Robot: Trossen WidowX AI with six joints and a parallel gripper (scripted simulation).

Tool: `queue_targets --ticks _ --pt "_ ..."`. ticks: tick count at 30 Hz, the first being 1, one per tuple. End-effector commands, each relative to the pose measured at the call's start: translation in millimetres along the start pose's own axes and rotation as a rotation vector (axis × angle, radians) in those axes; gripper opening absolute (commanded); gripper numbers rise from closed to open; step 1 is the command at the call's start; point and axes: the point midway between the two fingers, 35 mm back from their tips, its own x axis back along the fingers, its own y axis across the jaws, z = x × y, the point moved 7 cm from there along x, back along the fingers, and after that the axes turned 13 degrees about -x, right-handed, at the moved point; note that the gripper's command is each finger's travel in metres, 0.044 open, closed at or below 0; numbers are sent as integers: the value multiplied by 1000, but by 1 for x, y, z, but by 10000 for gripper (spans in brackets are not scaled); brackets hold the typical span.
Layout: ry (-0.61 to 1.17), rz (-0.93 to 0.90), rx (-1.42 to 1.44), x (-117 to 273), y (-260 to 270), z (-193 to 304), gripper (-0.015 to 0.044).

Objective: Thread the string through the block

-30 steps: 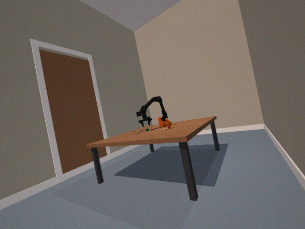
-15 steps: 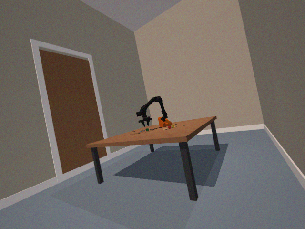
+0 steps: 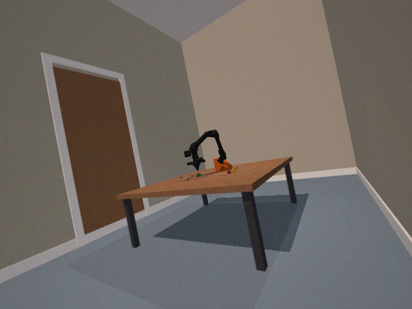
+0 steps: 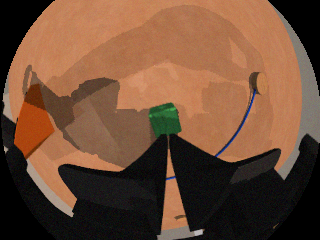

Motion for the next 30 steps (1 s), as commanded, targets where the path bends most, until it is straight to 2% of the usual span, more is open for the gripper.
queue_targets --ticks 1,12,21,23,30 --pt "0 0 0 0 0 0 0" --pt "0 0 0 0 0 0 0" --pt "0 0 0 0 0 0 235" --pt "0 0 0 0 0 0 235" --pt "0 0 0 0 0 0 52"
